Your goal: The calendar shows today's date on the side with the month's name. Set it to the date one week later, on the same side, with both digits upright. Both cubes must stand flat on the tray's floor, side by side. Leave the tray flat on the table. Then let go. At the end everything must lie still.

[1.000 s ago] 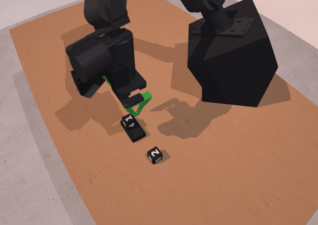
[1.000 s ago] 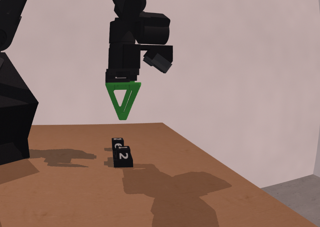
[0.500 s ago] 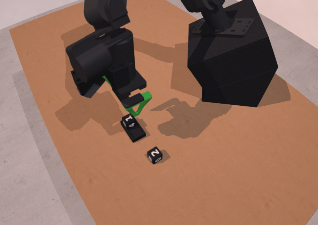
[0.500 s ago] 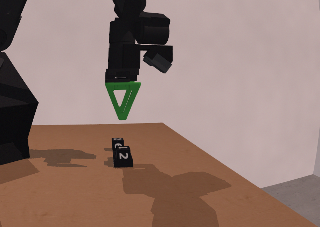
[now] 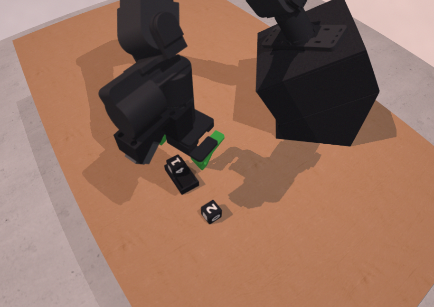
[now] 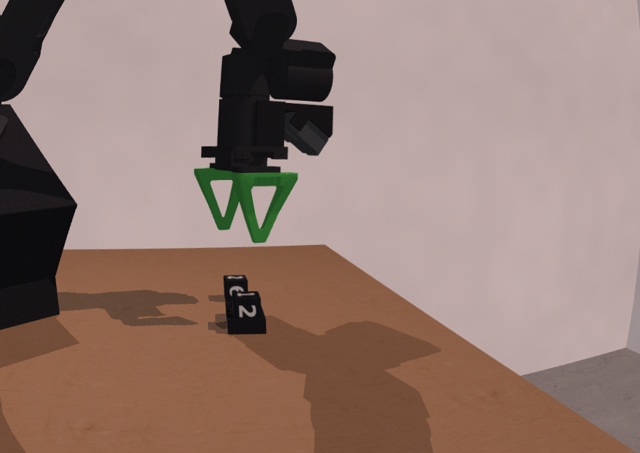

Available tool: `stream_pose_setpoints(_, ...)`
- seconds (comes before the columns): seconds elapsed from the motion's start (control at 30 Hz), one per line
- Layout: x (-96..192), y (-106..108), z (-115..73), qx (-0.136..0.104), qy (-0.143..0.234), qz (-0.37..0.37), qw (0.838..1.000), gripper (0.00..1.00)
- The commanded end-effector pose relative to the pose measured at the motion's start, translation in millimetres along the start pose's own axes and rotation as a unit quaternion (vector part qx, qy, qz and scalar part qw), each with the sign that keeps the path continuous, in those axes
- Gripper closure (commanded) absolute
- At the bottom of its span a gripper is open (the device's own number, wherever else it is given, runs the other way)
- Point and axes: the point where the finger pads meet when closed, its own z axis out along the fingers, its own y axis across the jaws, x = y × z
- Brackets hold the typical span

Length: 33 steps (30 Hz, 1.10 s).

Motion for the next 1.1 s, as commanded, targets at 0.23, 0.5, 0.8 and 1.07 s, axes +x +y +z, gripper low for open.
stream_pose_setpoints(0.23,-24.8,23.4,-4.2,0.007,-0.023,-0.189,0.982,0.00)
stream_pose_setpoints(0.5,-32.1,48.4,-0.4,0.010,-0.021,-0.345,0.938,0.00)
stream_pose_setpoints(0.8,-36.6,71.3,2.9,0.013,-0.020,-0.475,0.880,0.00)
stream_pose_setpoints(1.07,-43.7,89.2,-0.4,0.020,-0.027,-0.576,0.817,0.00)
